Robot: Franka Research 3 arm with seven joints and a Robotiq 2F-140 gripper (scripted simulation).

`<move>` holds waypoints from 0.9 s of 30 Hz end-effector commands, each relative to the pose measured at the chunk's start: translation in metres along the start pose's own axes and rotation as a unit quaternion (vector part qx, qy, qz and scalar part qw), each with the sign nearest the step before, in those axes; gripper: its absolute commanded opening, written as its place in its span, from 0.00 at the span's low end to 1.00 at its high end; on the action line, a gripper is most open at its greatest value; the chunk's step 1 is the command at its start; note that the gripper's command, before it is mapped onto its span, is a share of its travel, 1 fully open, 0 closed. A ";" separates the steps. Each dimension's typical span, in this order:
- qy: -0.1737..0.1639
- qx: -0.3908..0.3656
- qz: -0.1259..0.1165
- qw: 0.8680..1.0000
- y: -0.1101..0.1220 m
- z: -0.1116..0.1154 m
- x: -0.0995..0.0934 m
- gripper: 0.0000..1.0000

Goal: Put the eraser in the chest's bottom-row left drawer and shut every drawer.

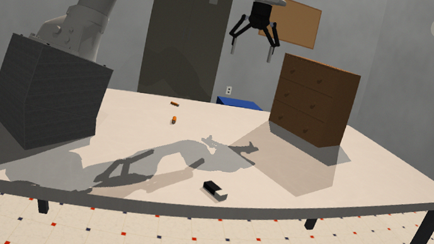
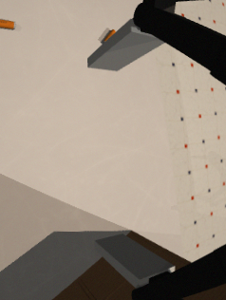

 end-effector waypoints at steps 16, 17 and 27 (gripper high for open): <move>0.004 0.162 -0.003 0.987 0.002 -0.001 0.009 1.00; 0.003 0.168 -0.003 0.986 0.002 -0.001 0.009 1.00; 0.003 0.216 -0.004 0.976 0.003 -0.002 0.012 1.00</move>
Point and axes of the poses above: the point where the finger pads meet when closed, its own x axis out along the fingers, its own y axis across the jaws, z = x × y, the point moved 7 cm from there along -x, back along the fingers, and after that the axes turned 1 degree about -x, right-handed, at the moved point
